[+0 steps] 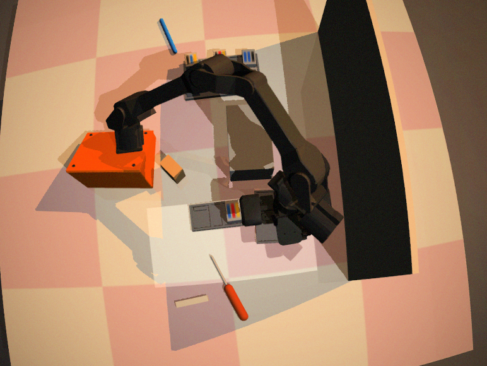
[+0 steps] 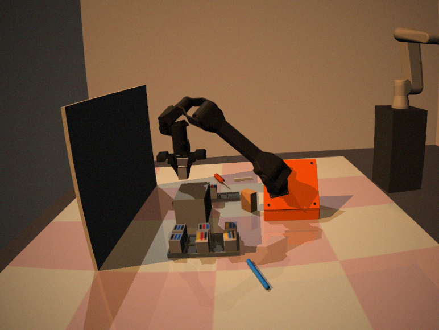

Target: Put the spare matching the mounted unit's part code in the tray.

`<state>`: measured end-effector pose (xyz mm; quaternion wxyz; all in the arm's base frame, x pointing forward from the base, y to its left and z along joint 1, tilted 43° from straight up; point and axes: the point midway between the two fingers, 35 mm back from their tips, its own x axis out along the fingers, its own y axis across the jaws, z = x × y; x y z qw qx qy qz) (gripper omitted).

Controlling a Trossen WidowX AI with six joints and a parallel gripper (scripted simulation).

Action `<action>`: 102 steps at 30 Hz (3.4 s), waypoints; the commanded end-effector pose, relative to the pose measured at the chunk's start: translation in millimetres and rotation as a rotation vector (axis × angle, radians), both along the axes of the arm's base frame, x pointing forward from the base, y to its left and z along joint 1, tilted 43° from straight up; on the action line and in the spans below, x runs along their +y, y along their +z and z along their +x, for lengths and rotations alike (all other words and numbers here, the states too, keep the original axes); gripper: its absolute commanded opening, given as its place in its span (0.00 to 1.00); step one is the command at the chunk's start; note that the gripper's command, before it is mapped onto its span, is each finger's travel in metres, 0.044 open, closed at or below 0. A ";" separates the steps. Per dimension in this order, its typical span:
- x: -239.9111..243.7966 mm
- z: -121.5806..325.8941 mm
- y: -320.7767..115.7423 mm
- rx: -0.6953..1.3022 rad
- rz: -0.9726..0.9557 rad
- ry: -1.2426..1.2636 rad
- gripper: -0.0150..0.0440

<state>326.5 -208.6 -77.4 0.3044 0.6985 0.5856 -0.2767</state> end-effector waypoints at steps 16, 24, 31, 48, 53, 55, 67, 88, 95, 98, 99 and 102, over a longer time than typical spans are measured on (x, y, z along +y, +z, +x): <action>11.8 1.6 -11.9 0.004 0.006 -0.006 0.25; 16.5 2.2 -16.5 0.004 0.007 -0.005 0.25; 20.6 2.7 -20.5 0.004 0.007 -0.005 0.25; 30.8 3.3 -29.9 0.003 0.009 -0.005 0.25; 33.9 3.4 -32.7 0.003 0.009 -0.005 0.25; 35.1 3.5 -33.7 0.003 0.009 -0.005 0.25; 42.5 3.4 -40.1 0.003 0.011 -0.005 0.25; 47.1 3.9 -44.2 -0.002 0.007 0.001 0.65; 47.1 3.9 -44.2 -0.002 0.007 0.001 0.97; 38.8 3.3 -36.6 -0.001 0.006 0.000 1.00; 28.5 2.1 -26.7 0.000 0.005 -0.001 1.00; -7.5 -7.7 13.7 0.004 0.006 -0.003 1.00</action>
